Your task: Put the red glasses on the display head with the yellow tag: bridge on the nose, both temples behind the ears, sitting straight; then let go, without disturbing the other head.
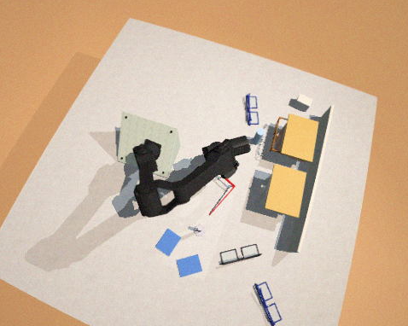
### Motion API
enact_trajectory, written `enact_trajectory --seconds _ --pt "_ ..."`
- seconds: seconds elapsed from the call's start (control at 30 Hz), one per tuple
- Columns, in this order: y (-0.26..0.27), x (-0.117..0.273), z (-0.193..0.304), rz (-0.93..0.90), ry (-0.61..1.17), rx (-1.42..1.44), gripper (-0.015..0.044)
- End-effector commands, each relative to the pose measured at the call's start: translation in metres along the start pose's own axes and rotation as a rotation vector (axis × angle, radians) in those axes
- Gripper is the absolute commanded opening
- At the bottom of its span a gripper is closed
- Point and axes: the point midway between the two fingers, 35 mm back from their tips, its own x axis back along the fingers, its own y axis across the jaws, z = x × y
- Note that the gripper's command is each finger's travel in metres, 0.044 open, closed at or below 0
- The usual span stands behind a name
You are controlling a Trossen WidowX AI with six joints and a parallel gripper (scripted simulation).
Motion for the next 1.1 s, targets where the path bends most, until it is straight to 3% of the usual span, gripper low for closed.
enact_trajectory --seconds 0.0,0.4,0.47,0.9,1.07 --pt "-0.002 -0.009 0.002 0.008 0.0 0.008 0.014" --pt "-0.003 -0.021 0.003 0.01 0.0 0.007 0.014" --pt "-0.002 -0.018 0.001 0.005 0.0 0.0 0.0087" --pt "-0.002 -0.018 0.001 0.005 0.0 0.0 0.0001" --pt "-0.002 -0.018 0.001 0.005 0.0 0.0 0.0"
